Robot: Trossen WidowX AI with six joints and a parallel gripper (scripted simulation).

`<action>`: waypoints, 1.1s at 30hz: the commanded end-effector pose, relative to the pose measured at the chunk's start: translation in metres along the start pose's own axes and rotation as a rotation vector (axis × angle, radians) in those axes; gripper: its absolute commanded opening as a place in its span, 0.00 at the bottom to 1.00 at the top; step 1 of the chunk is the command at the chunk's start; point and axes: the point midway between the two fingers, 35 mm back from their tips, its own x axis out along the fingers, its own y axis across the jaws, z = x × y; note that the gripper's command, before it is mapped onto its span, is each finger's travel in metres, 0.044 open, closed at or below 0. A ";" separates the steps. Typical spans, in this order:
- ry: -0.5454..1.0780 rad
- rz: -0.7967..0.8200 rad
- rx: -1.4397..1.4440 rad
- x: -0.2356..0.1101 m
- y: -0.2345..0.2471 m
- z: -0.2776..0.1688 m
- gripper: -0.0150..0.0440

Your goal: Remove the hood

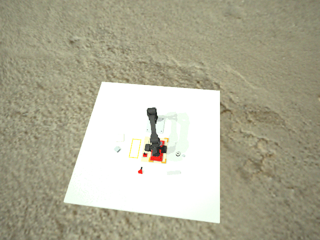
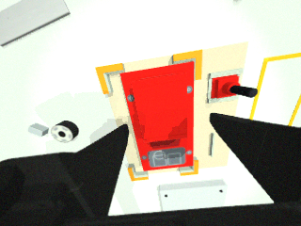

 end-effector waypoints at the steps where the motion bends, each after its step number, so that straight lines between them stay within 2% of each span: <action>1: 0.004 0.004 -0.003 0.004 0.001 -0.001 1.00; 33: 0.004 0.004 -0.003 0.021 0.002 -0.001 1.00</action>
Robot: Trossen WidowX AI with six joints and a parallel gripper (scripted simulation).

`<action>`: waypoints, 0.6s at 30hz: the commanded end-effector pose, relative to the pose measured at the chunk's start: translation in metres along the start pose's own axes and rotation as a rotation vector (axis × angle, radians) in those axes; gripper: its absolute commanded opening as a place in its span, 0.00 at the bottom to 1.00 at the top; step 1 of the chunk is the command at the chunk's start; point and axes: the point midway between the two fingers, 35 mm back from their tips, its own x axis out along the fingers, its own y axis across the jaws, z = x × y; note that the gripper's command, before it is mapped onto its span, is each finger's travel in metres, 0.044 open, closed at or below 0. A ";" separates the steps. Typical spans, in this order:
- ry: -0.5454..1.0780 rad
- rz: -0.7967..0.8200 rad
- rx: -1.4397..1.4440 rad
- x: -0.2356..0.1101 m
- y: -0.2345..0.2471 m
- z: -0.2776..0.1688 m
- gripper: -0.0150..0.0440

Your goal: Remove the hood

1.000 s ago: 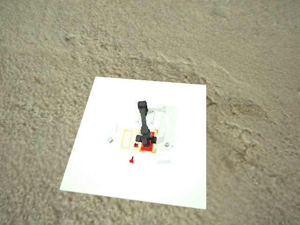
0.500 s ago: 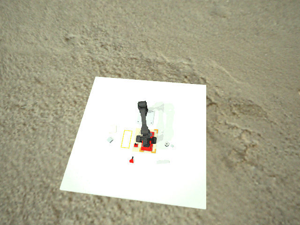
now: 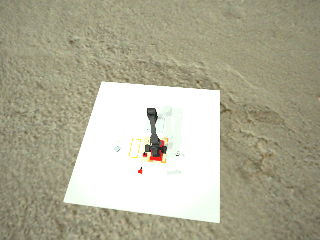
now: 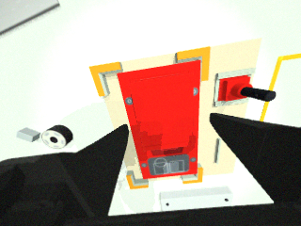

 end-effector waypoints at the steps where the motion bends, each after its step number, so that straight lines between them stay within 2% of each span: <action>1: 0.004 0.004 -0.001 0.004 0.001 -0.001 1.00; 18: 0.004 0.004 -0.001 0.013 0.001 -0.002 1.00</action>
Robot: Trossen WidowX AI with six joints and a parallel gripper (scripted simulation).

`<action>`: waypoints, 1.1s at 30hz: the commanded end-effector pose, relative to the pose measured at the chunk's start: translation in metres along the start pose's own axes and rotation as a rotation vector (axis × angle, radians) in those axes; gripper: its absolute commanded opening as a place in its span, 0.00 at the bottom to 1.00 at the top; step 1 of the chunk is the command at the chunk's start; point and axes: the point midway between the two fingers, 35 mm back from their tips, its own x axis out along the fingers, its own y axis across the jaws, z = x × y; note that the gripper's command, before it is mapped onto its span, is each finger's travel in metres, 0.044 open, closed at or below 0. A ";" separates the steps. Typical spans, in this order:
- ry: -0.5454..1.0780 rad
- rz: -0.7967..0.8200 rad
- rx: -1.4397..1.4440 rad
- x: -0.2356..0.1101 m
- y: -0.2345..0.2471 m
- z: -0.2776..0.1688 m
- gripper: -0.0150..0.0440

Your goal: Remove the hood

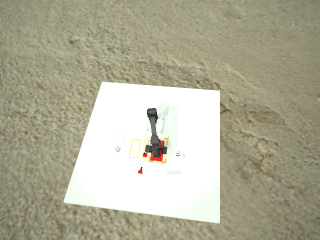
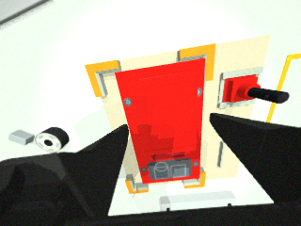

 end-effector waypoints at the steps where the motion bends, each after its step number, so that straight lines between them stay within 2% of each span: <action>1: 0.004 0.004 0.001 0.003 0.001 -0.001 1.00; 33: 0.004 0.004 0.001 0.018 0.001 -0.001 1.00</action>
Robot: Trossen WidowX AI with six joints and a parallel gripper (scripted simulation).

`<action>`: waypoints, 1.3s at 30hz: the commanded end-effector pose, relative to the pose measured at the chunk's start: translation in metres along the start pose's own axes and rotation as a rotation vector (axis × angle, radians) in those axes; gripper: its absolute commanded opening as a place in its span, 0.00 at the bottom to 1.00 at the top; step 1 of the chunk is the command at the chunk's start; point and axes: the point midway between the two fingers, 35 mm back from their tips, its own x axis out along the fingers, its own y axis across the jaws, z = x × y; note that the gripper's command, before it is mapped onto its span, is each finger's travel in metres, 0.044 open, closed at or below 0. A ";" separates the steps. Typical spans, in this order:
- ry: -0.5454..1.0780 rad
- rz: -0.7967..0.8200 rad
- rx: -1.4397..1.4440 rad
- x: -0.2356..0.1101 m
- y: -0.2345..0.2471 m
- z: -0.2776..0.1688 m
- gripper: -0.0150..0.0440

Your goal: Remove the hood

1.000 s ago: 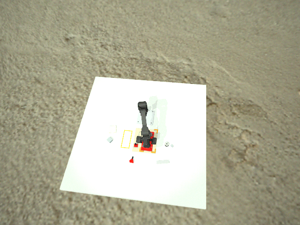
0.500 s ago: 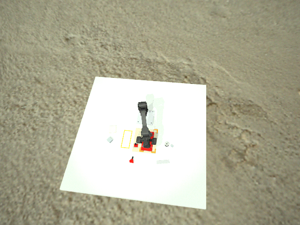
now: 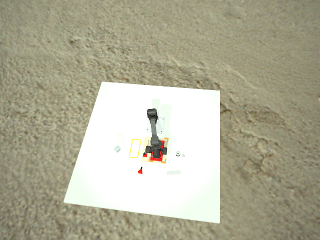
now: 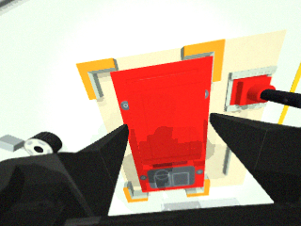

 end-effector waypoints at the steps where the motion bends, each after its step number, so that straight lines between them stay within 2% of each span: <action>1: 0.003 0.004 0.001 0.003 0.001 -0.001 1.00; 8: 0.003 0.004 0.001 0.007 0.001 -0.001 1.00; 12: 0.000 0.000 0.000 0.004 0.000 0.000 0.82; 21: 0.000 0.000 0.000 0.004 0.000 0.000 0.72; 31: 0.000 0.000 0.000 -0.001 0.000 0.000 0.28; 39: 0.000 0.000 0.000 -0.006 0.000 0.000 0.25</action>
